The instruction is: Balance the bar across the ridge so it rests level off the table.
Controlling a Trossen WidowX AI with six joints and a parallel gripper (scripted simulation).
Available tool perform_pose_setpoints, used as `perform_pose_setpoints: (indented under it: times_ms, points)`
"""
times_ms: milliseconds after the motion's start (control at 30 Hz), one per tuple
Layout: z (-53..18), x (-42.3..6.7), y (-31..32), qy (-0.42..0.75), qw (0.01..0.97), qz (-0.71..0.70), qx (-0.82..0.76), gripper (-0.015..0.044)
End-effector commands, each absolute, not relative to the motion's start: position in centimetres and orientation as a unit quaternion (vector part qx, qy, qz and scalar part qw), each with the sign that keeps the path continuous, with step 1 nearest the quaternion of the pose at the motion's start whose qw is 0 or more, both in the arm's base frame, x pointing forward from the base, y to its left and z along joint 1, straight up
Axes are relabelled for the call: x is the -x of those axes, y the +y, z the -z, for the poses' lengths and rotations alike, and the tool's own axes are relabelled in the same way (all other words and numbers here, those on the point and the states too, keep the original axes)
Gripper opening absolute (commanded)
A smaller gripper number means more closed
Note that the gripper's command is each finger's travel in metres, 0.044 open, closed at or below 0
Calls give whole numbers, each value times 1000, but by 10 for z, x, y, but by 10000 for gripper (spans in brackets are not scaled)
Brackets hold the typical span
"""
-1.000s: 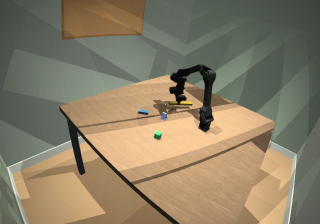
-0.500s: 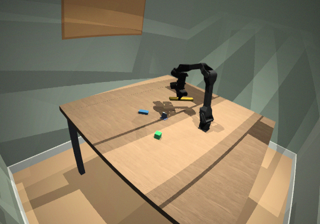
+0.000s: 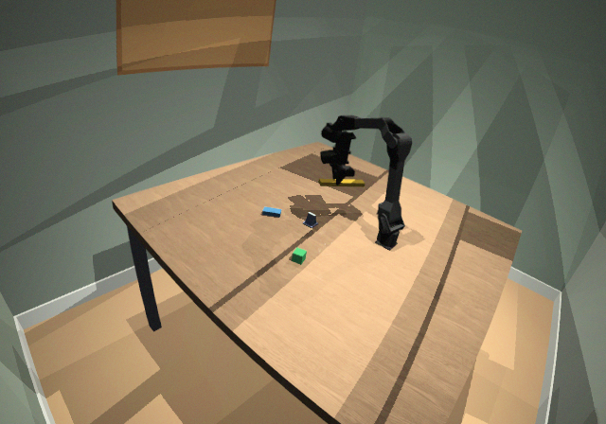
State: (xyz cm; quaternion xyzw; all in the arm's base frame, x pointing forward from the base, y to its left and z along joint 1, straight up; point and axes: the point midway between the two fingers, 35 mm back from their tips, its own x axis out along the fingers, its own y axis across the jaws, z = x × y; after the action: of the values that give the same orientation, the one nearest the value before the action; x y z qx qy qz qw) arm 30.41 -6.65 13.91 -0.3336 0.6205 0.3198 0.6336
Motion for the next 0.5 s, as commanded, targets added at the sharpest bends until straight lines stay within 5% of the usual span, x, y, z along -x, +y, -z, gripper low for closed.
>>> perform_pose_setpoints:
  times_ms: [0,467]
  points:
    - [-141,-307,-51,612,627,-334,346,0]
    - [-141,-311,4,580,596,-387,398,0]
